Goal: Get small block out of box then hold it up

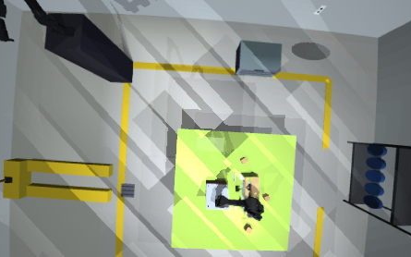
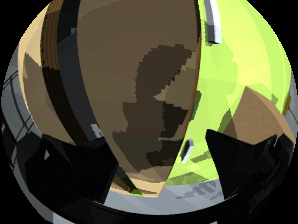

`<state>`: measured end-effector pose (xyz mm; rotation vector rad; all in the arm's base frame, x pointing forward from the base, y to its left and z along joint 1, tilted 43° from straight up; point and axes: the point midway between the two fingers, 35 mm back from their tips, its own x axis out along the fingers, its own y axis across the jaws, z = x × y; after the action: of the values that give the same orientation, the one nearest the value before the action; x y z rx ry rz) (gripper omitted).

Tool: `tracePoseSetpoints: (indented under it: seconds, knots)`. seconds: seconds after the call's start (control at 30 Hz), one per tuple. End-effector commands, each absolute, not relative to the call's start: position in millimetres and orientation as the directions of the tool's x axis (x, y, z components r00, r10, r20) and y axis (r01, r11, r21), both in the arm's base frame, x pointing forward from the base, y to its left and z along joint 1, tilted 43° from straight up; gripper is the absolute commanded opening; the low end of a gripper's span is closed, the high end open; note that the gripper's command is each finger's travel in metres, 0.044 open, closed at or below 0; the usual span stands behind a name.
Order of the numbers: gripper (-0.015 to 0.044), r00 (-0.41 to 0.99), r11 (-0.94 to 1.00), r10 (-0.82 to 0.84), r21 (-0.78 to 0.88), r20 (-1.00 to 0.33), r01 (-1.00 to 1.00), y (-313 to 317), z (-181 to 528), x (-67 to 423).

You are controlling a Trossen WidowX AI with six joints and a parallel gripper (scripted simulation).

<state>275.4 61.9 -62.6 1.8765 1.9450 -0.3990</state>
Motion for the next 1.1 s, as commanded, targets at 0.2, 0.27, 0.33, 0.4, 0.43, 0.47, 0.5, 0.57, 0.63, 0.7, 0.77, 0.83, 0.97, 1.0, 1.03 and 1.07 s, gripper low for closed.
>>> tracePoseSetpoints:
  seconds: [0.2, 0.27, 0.33, 0.4, 0.43, 0.47, 0.5, 0.57, 0.63, 0.7, 0.77, 0.83, 0.97, 1.0, 1.03, 1.07]
  knots:
    - [0.0400, -0.013, 0.054, 0.880, 0.074, -0.475, 0.996, 70, -55, 275]
    - [0.0400, -0.013, 0.054, 0.880, 0.073, -0.475, 0.996, 72, -53, 274]
    - [0.0400, -0.013, 0.054, 0.880, 0.073, -0.475, 0.996, 75, -51, 274]
    - [0.0400, -0.013, 0.054, 0.880, 0.073, -0.475, 0.996, 78, -48, 274]
    - [0.0400, -0.013, 0.054, 0.880, 0.073, -0.474, 0.996, 79, -47, 273]
    - [0.0400, -0.013, 0.054, 0.880, 0.073, -0.474, 0.996, 81, -46, 273]
    - [0.0400, -0.013, 0.054, 0.880, 0.073, -0.474, 0.996, 82, -45, 273]
    - [0.0400, -0.013, 0.054, 0.880, 0.073, -0.474, 0.996, 85, -42, 273]
    - [0.0400, -0.013, 0.054, 0.880, 0.073, -0.474, 0.996, 87, -40, 272]
    - [0.0400, -0.013, 0.054, 0.881, 0.073, -0.474, 0.996, 90, -37, 272]
    - [0.0400, -0.013, 0.054, 0.881, 0.073, -0.474, 0.996, 93, -35, 272]
    - [0.0400, -0.014, 0.054, 0.881, 0.073, -0.473, 0.996, 95, -32, 272]
    - [0.0400, -0.014, 0.054, 0.881, 0.073, -0.473, 0.996, 101, -28, 271]
    - [0.0400, -0.014, 0.054, 0.881, 0.072, -0.473, 0.996, 102, -26, 271]
    - [0.0400, -0.014, 0.054, 0.881, 0.072, -0.473, 0.996, 103, -25, 271]
    - [0.0400, -0.014, 0.054, 0.881, 0.072, -0.473, 0.996, 105, -24, 271]
